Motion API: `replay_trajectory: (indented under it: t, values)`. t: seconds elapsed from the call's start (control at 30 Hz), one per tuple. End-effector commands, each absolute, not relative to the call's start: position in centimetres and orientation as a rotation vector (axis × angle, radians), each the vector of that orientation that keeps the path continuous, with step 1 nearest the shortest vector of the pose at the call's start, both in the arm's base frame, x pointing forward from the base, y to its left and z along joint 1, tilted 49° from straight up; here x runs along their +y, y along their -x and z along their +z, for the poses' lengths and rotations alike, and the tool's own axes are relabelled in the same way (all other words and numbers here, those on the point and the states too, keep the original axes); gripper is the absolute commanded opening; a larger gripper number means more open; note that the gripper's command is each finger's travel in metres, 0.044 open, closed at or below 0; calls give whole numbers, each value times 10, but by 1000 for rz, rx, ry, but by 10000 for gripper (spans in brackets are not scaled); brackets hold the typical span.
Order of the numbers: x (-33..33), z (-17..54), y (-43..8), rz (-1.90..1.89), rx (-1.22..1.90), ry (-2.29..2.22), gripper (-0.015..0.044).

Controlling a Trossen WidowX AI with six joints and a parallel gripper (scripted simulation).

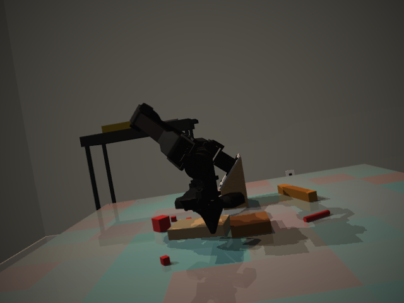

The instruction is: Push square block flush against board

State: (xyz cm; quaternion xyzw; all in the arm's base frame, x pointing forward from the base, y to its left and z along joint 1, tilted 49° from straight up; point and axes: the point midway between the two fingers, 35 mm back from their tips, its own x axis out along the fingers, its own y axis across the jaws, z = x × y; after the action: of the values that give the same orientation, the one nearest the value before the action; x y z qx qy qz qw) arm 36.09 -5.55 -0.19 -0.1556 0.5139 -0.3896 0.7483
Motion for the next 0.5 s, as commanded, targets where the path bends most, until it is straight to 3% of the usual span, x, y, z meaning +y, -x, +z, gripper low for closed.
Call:
replay_trajectory:
  t: [0.0,0.47]
  values:
    - [-61,-8,-350,-862,1151,346,0]
    - [-61,-8,-346,-862,1151,346,0]
